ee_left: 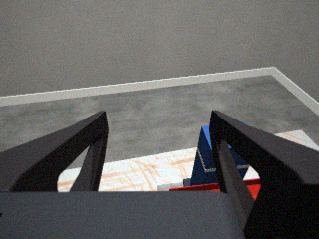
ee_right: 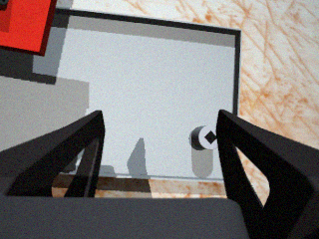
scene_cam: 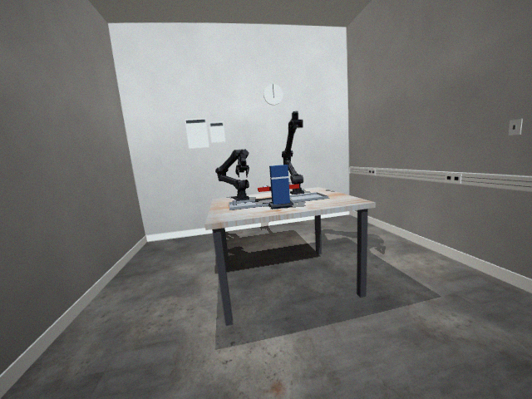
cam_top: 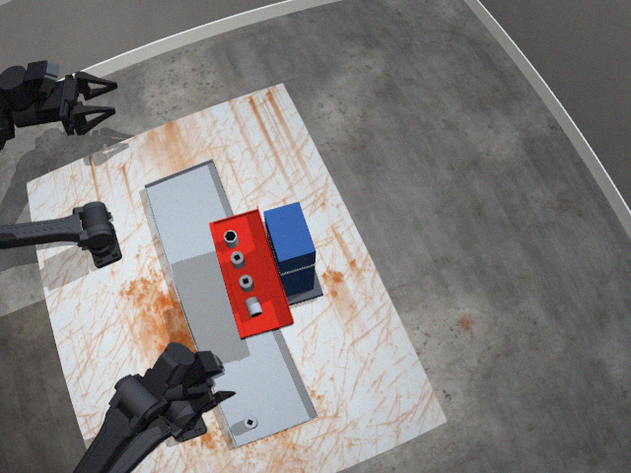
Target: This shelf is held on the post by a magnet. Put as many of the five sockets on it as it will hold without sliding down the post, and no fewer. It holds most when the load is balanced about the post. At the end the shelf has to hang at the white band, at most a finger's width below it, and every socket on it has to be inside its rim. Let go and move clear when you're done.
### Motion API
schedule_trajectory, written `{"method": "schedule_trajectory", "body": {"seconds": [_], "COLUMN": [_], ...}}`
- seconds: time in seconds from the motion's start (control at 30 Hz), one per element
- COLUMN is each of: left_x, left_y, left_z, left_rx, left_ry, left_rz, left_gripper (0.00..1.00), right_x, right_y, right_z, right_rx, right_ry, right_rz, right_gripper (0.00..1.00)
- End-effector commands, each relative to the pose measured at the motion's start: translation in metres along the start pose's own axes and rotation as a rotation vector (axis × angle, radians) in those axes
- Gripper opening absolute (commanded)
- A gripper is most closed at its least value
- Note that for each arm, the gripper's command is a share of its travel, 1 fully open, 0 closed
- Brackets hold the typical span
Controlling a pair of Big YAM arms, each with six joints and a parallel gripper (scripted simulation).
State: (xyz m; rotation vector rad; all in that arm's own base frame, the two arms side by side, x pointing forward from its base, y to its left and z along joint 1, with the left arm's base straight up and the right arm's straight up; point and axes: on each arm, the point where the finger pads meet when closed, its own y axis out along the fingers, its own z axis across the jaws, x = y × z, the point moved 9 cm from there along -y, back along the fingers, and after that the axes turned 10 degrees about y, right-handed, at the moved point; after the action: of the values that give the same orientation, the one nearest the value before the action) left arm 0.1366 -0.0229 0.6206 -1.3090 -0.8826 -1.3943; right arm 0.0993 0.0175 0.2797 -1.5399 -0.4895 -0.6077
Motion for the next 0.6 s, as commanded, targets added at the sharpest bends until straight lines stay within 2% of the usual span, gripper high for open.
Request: {"method": "schedule_trajectory", "body": {"seconds": [0.0, 0.1, 0.27, 0.57], "left_x": [0.019, 0.018, 0.011, -0.004], "left_y": [-0.041, -0.049, -0.085, -0.137], "left_z": [-0.015, -0.017, -0.027, -0.026], "left_rx": [-0.066, -0.092, -0.205, -0.326], "left_ry": [0.019, 0.019, 0.015, 0.031], "left_rz": [-0.035, -0.036, -0.041, -0.024], "left_gripper": [0.65, 0.65, 0.65, 0.65], "right_x": [0.019, 0.020, 0.034, 0.047], "right_y": [-0.024, -0.025, -0.040, -0.058], "right_z": [0.014, 0.018, 0.047, 0.087], "right_rx": [0.041, 0.053, 0.145, 0.271], "right_ry": [-0.055, -0.088, -0.298, -0.568], "right_rz": [-0.047, -0.054, -0.124, -0.199], "right_gripper": [0.65, 0.65, 0.65, 0.65]}}
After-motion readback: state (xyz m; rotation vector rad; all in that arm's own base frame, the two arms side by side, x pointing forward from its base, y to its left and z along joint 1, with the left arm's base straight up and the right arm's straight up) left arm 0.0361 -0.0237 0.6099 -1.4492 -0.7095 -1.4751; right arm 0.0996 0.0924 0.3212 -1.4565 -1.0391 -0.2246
